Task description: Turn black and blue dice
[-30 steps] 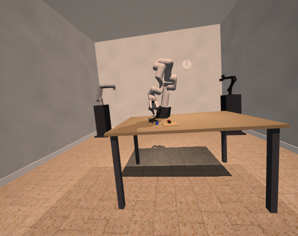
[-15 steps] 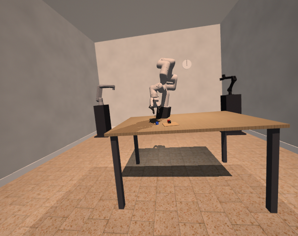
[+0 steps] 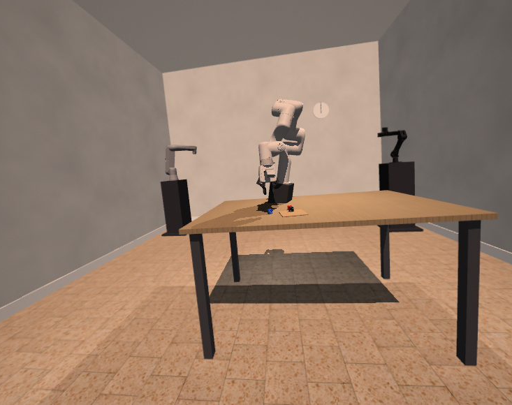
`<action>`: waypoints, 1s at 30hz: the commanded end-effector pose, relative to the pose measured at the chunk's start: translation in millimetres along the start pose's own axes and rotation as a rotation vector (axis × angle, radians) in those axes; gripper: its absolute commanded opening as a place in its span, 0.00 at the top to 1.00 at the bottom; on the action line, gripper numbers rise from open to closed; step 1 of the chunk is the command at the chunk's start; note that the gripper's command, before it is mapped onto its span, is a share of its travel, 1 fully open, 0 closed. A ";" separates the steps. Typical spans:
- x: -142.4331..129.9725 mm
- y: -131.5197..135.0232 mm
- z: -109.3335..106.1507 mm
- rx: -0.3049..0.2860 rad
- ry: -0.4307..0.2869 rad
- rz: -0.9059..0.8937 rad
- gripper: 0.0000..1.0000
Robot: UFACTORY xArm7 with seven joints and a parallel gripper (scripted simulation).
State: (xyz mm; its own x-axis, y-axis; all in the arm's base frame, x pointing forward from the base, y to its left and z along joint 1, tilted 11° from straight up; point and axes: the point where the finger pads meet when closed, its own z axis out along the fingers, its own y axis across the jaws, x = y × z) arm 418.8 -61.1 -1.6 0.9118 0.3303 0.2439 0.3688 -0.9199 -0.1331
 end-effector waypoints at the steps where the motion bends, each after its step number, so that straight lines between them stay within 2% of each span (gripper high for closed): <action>1: 5.0 1.4 -2.2 0.024 -0.118 0.013 0.58; 6: 5.1 1.8 -2.6 0.022 -0.131 0.013 0.58; 7: 5.1 1.8 -2.6 0.022 -0.131 0.013 0.00; 18: 5.0 1.7 -2.2 0.022 -0.131 0.013 0.00; 24: -8.8 -0.3 28.1 0.027 -0.128 -0.030 0.00; 26: -10.3 -0.5 30.6 0.027 -0.128 -0.033 0.00; 27: -10.3 -0.5 30.6 0.027 -0.128 -0.033 0.58; 30: -10.3 -0.5 30.6 0.027 -0.128 -0.033 0.58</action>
State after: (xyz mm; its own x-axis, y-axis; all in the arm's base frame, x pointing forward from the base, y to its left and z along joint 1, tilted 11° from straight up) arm 411.1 -56.4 -34.7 0.9154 0.3863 0.1131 0.4004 -0.9027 -0.1577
